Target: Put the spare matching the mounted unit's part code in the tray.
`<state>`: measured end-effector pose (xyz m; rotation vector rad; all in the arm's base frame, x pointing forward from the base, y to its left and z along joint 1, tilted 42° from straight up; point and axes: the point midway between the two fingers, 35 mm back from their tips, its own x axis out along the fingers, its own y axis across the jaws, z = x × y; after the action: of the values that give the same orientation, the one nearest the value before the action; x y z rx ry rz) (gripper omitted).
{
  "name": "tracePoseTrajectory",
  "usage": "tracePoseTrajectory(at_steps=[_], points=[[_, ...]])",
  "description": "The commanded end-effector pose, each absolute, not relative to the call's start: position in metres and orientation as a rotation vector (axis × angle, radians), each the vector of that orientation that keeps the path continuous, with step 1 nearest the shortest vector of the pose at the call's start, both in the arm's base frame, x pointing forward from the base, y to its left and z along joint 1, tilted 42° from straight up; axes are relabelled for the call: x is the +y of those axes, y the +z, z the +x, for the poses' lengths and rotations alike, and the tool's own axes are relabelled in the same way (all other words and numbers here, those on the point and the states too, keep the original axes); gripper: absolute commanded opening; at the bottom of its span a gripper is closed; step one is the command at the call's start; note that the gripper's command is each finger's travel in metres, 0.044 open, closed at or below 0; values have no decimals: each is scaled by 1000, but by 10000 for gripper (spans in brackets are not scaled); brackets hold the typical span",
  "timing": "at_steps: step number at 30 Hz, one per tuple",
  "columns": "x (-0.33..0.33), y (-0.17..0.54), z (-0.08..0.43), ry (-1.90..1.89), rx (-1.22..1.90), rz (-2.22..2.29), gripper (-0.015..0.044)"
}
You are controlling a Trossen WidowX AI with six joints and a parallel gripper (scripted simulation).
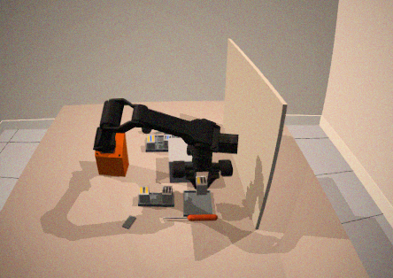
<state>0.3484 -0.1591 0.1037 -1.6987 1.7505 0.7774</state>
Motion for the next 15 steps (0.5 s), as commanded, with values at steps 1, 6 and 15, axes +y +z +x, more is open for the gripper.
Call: tracePoseTrajectory(at_steps=[1, 6, 15], points=[[-163, 98, 346, 789, 1755, -1697, 0], [-166, 95, 345, 788, 1756, -1698, 0], [-172, 88, 344, 788, 1757, -1699, 0]])
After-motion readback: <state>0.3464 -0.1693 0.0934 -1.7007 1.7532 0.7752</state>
